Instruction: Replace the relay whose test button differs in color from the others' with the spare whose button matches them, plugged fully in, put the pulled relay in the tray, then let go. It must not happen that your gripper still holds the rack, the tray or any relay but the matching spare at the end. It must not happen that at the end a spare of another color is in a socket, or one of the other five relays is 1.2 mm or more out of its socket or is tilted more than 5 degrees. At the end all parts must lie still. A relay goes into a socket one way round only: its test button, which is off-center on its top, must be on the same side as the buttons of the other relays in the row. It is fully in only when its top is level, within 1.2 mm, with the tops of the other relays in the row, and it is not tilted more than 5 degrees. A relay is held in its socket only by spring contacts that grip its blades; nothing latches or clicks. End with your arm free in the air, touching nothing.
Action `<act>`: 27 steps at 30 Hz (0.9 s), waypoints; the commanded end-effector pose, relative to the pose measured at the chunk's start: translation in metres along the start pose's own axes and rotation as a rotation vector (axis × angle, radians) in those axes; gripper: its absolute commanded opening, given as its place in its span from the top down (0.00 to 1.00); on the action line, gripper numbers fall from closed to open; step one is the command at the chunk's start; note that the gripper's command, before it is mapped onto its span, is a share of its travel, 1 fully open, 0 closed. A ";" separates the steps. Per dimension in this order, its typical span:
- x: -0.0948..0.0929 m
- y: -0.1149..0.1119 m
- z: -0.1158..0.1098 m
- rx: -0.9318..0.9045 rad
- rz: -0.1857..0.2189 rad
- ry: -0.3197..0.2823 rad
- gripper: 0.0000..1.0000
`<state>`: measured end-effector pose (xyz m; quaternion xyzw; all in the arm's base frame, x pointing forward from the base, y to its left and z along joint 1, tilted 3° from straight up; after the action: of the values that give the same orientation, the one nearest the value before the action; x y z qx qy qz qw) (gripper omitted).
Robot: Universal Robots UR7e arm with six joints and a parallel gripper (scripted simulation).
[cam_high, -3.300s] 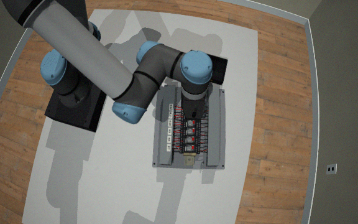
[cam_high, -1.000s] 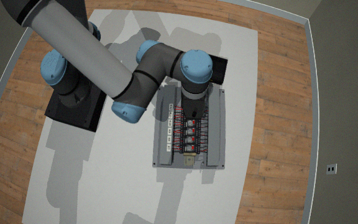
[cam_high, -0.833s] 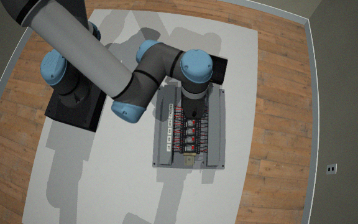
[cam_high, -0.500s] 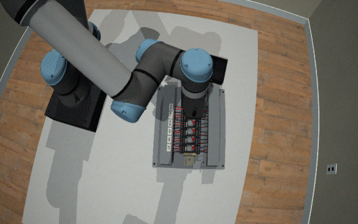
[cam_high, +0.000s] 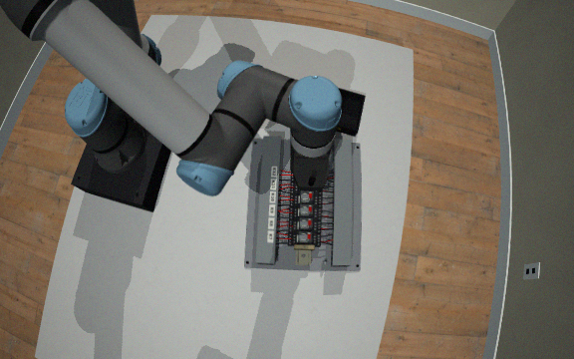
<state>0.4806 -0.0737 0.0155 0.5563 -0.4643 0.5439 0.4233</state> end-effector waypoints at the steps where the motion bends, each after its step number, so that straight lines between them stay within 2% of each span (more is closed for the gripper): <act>1: 0.004 -0.001 0.000 0.000 0.002 0.001 1.00; 27: 0.010 -0.001 0.000 0.000 0.002 0.001 1.00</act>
<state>0.4806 -0.0743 0.0251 0.5560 -0.4643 0.5442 0.4233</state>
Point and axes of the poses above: the point where the finger pads meet when closed, its own x axis back along the fingers, its own y axis across the jaws, z = x × y, the point moved 1 cm from there along x, back along the fingers, and after that the axes turned 12 degrees about x, right-handed, at the moved point
